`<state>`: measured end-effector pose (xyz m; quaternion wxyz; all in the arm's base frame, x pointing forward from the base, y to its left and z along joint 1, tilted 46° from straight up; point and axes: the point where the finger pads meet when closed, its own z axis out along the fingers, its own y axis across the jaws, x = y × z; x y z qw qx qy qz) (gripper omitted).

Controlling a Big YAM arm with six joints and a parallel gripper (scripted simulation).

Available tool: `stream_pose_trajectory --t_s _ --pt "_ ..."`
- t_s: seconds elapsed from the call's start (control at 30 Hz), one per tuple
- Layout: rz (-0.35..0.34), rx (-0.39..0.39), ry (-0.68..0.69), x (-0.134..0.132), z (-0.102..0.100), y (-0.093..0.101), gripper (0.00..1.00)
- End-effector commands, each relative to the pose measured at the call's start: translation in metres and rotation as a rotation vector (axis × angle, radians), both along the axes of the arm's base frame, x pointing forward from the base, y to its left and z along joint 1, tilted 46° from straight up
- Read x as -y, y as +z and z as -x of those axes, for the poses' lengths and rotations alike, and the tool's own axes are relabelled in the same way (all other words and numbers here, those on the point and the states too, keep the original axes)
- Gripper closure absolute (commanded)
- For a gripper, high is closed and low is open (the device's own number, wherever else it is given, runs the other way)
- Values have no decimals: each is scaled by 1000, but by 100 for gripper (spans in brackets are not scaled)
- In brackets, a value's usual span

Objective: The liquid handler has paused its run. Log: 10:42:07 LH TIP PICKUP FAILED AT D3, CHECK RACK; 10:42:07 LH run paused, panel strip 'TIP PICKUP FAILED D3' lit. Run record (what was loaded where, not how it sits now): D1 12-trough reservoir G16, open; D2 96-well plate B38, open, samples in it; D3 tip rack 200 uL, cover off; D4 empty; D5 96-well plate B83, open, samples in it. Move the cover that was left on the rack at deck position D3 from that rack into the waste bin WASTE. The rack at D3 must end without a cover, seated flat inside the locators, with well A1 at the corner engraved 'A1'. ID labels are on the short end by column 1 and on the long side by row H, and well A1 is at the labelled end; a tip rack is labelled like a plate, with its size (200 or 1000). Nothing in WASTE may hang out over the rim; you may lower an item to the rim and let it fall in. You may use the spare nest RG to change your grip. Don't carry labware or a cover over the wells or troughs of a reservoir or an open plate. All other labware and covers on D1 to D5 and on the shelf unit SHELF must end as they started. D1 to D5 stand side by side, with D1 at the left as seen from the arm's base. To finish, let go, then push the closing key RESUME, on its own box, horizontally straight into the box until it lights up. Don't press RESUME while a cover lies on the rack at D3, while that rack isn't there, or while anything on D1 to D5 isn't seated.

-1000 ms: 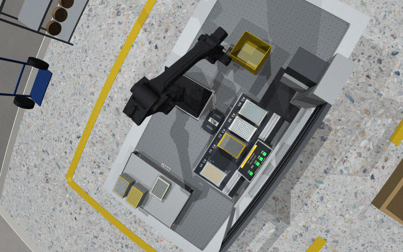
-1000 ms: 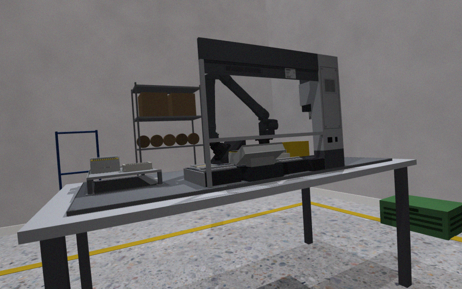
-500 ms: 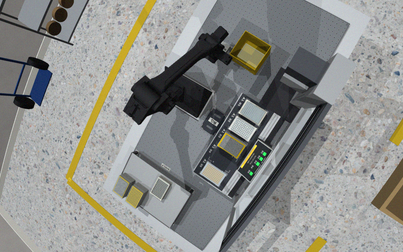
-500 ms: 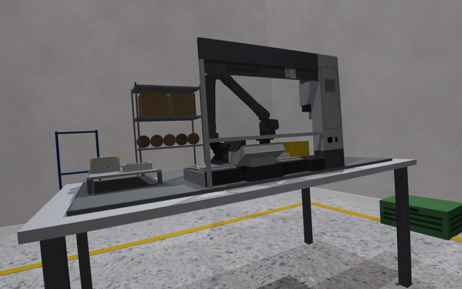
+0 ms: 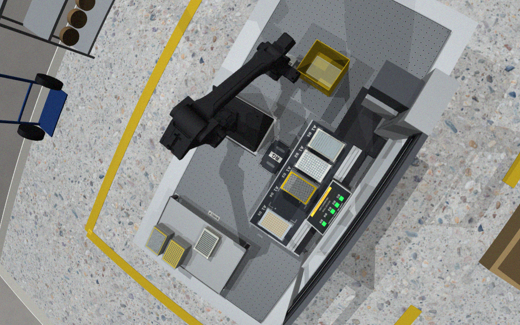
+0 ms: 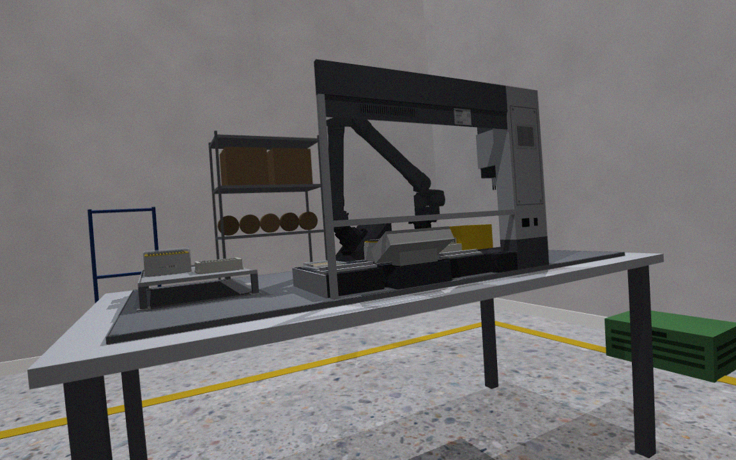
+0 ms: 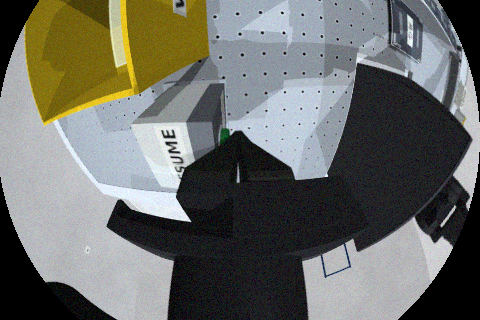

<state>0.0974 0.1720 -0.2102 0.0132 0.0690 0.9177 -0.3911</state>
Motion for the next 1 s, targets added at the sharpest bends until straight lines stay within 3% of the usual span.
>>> stream_pose_trajectory --t_s 0.0,0.97 --pt "-25 13 6 -22 -3 -6 100" --pt "-41 19 6 -32 -5 -16 100"
